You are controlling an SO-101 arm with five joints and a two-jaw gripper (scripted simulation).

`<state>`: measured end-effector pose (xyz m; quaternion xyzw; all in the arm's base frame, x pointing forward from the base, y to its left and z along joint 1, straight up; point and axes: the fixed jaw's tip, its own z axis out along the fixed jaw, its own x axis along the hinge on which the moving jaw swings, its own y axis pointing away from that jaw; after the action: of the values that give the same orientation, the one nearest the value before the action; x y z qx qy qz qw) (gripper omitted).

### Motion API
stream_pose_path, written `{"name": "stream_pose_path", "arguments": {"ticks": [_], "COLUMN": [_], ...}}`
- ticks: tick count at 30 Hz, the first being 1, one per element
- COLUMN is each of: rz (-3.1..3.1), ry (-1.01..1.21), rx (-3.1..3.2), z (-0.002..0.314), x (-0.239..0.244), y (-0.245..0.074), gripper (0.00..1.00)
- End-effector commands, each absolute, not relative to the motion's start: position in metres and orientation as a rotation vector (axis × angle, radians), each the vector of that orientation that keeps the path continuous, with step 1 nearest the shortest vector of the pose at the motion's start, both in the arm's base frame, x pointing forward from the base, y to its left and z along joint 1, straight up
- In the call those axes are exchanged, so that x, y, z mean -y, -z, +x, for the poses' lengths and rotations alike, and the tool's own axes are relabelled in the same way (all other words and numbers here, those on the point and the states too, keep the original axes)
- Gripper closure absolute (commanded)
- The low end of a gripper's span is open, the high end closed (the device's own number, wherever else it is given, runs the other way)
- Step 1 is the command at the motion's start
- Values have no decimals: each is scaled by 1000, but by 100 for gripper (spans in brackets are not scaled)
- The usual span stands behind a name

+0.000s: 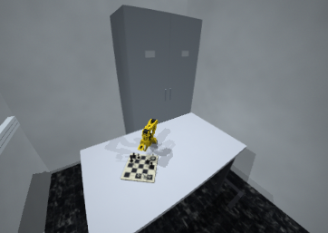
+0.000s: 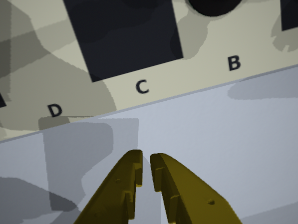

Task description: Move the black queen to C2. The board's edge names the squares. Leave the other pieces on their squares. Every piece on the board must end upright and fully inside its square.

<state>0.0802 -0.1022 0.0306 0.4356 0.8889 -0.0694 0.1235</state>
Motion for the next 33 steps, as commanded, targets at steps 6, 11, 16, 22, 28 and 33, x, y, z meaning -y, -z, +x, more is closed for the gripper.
{"name": "stream_pose_path", "arguments": {"ticks": [6, 11, 16, 22, 28, 33], "rz": [1279, 1279, 1279, 1279, 1279, 1279], "ry": [199, 199, 199, 199, 199, 199], "rx": [-2597, -2597, -2597, -2597, -2597, -2597], "z": [78, 78, 78, 78, 78, 78], "x": [102, 102, 102, 102, 102, 102], "y": [-28, -28, -28, -28, -29, -32], "gripper": [100, 100, 100, 100, 100, 100]}}
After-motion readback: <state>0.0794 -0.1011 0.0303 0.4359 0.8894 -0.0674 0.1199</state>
